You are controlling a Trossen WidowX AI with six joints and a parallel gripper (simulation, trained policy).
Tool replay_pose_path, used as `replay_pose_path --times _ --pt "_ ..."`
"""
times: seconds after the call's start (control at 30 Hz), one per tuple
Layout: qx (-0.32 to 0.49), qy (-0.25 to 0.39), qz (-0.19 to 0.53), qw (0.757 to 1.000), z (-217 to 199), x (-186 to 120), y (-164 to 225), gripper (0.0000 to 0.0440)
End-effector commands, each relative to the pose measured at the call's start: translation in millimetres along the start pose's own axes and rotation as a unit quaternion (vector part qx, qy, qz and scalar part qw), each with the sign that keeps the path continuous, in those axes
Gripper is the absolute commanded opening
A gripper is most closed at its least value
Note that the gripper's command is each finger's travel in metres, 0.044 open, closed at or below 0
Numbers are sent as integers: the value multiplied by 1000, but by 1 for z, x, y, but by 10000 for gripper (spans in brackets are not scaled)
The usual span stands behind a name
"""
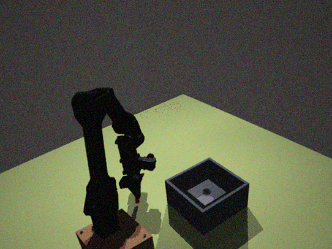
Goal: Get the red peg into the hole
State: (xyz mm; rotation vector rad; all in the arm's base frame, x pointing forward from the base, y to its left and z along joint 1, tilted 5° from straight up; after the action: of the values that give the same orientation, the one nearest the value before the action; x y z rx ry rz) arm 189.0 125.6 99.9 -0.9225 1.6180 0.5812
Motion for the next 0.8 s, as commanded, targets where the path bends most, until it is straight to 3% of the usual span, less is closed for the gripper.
replay_pose_path --times 0.0,0.4,0.77 --pt "-1 -2 -18 1000 -4 -15 -7 0" --pt "14 -5 -61 998 -18 -61 -30 0" --pt "77 -15 -90 993 -33 -91 -66 0"
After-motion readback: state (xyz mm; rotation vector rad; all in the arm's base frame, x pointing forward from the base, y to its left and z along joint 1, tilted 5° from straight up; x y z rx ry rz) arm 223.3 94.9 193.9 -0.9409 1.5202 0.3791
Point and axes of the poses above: the point midway between the two fingers, 35 mm back from their tips, its own x axis out along the fingers, its own z axis across the jaws, y = z × x, the point moved 10 cm from there along -x, back along the fingers, and after that the axes turned 6 degrees about -x, right-handed, at the moved point
